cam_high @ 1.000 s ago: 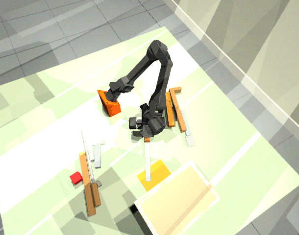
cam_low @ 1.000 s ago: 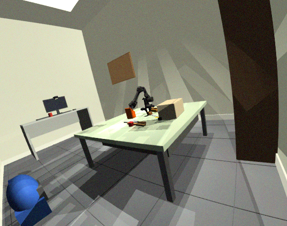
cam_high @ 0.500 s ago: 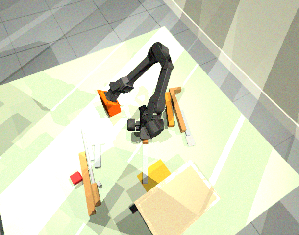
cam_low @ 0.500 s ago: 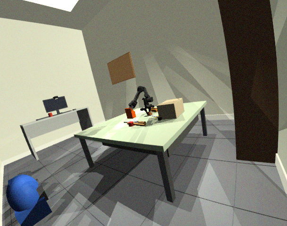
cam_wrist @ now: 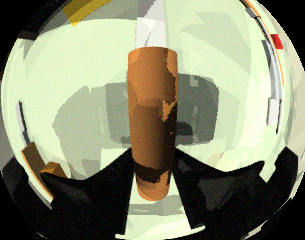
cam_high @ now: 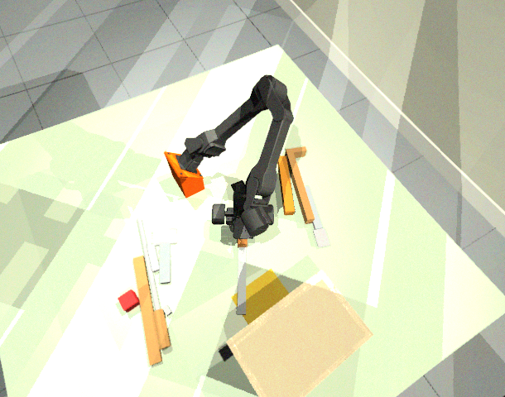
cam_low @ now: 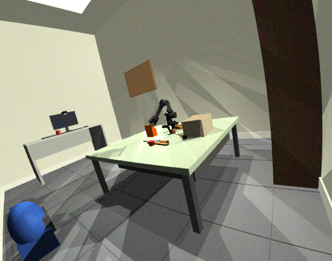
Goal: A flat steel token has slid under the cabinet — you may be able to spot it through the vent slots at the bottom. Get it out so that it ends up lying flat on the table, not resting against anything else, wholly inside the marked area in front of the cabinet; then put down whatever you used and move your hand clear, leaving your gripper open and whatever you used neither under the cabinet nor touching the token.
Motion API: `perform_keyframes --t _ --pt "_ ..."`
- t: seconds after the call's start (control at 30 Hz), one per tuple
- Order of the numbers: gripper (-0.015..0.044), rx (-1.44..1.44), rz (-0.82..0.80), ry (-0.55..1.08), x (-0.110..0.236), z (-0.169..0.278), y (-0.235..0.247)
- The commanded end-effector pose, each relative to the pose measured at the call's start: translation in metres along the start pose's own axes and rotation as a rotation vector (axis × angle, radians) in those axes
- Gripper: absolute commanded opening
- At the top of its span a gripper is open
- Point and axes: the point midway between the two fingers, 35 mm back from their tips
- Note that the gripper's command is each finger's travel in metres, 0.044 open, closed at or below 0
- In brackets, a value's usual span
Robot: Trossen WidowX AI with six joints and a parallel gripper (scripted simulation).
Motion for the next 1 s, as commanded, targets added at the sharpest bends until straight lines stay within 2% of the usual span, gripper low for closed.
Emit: perform_keyframes --t 0.0,0.97 --pt "0.0 -0.002 0.0 -0.004 0.001 -0.005 -0.003" --pt "0.0 -0.005 0.001 -0.005 0.002 -0.023 -0.024"
Point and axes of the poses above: the point midway between the two fingers, 35 mm back from their tips, its own x axis back along the fingers, its own y axis across the jaws, z = x × y, and after that the axes turned 10 degrees about x, right-handed
